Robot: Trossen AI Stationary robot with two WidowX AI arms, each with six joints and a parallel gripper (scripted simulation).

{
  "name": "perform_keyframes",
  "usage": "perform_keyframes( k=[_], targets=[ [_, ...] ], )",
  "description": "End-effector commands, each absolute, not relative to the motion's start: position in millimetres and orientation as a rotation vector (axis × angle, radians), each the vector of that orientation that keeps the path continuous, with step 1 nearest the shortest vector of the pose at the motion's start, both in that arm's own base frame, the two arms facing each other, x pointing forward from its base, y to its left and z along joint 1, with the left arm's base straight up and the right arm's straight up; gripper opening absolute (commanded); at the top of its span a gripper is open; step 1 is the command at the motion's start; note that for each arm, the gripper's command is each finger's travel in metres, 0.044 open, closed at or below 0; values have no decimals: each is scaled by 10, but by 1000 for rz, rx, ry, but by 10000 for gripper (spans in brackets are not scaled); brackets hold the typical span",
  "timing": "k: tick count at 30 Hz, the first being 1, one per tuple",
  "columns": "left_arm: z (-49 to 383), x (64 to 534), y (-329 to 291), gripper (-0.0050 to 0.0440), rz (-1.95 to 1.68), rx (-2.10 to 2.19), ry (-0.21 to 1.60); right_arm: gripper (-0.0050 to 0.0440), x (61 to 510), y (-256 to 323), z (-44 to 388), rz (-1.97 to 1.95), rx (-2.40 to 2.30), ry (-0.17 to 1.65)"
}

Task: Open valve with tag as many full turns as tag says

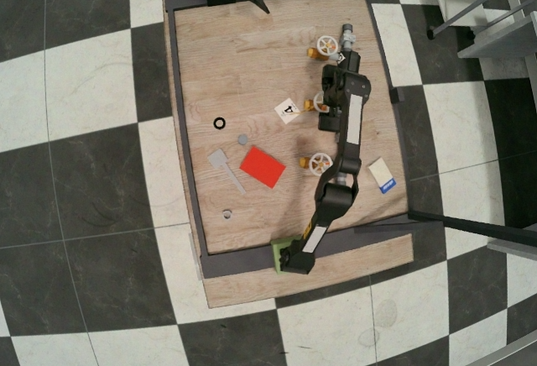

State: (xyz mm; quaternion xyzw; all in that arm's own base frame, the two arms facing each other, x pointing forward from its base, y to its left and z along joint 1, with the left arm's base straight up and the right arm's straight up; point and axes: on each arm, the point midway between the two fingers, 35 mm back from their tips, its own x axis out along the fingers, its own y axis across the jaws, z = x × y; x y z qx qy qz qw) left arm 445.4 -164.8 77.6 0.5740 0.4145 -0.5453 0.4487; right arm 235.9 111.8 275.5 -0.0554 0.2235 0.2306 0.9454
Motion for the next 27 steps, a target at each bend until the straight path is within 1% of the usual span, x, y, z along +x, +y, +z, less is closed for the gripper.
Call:
perform_keyframes(
  k=[1, 9, 11, 15, 27],
  targets=[
    [962, 4456, -1638, 295, -1225, 1317, 1063, 400, 2351, 1123, 2858, 472, -106, 428],
    [962, 4455, -1637, 295, -1039, 1108, 1183, 400, 2351, 1123, 2858, 472, -106, 428],
    [962, 4455, -1637, 295, -1039, 1108, 1183, 400, 2351, 1123, 2858, 472, -106, 428],
    [962, 4454, -1635, 295, -920, 977, 1247, 400, 2351, 1123, 2858, 472, -106, 428],
    [962, 4451, -1633, 295, -678, 708, 1351, 400, 2351, 1123, 2858, 472, -106, 428]
  ],
)
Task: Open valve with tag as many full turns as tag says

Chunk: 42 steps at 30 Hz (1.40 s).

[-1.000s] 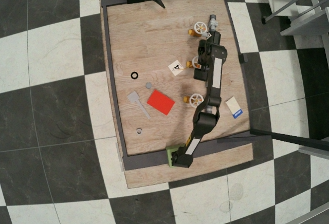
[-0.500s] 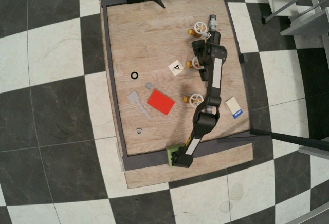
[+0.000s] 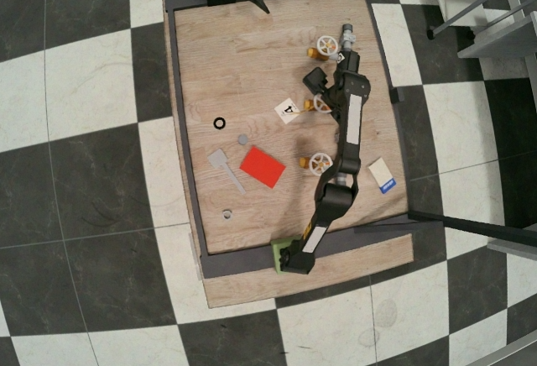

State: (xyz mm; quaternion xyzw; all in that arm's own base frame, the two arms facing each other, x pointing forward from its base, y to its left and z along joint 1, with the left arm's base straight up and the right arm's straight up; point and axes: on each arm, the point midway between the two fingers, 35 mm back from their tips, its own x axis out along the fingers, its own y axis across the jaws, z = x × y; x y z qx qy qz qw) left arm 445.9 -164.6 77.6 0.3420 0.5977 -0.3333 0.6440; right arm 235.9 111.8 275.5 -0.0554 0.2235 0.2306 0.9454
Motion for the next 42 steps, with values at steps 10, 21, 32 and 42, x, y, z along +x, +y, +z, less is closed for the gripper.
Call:
perform_keyframes(
  k=[10, 21, 32, 42],
  targets=[
    [961, 4449, -1633, 295, -459, 465, 1415, 400, 2351, 1123, 2858, 472, -106, 428],
    [961, 4448, -1634, 295, -276, 262, 1450, 400, 2351, 1123, 2858, 472, -106, 428],
    [943, 4448, -1633, 295, -275, 263, 1454, 400, 2351, 1123, 2858, 472, -106, 428],
    [951, 4449, -1631, 295, -114, 88, 1467, 400, 2351, 1123, 2858, 472, -106, 428]
  ],
)
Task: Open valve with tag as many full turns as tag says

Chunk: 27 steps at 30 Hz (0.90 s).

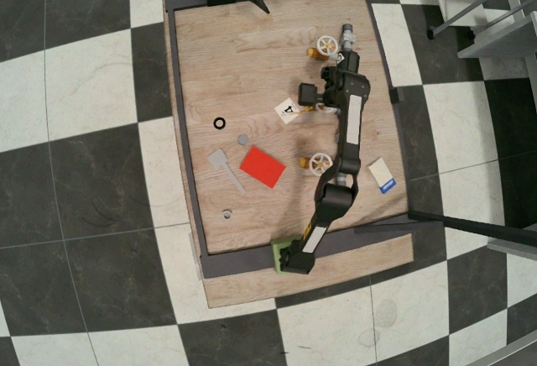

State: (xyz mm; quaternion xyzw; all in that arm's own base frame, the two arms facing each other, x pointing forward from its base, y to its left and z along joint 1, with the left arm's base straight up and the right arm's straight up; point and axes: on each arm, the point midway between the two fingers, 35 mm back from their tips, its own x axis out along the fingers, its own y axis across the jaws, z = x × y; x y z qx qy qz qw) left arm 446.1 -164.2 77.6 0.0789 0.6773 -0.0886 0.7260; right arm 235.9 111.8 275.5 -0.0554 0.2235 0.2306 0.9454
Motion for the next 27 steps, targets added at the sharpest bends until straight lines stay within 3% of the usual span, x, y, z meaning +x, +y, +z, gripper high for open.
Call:
perform_keyframes(
  k=[1, 27],
  targets=[
    [952, 4449, -1630, 295, -89, 60, 1469, 400, 2351, 1123, 2858, 472, -106, 428],
    [939, 4443, -1627, 295, 475, -548, 1421, 400, 2351, 1123, 2858, 472, -106, 428]
  ],
)
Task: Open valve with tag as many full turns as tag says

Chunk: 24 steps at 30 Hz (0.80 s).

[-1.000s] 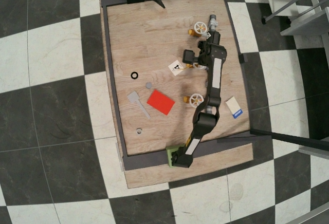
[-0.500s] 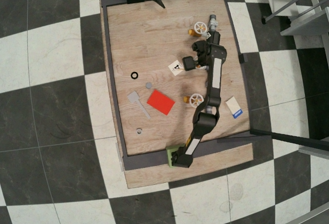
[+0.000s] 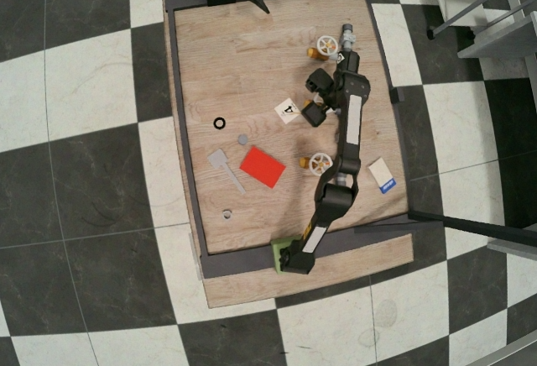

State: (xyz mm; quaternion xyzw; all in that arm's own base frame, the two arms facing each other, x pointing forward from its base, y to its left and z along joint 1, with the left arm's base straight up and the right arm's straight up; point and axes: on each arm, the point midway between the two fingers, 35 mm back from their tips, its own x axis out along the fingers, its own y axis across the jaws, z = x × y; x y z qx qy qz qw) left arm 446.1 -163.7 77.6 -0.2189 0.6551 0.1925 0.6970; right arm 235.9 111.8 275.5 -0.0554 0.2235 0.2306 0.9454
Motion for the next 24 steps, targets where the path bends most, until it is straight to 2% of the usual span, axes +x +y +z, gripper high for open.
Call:
perform_keyframes(
  k=[1, 24],
  targets=[
    [937, 4443, -1627, 295, 511, -586, 1413, 400, 2351, 1123, 2858, 472, -106, 428],
    [913, 4469, -1639, 295, 1051, -1175, 1199, 400, 2351, 1123, 2858, 472, -106, 428]
  ],
)
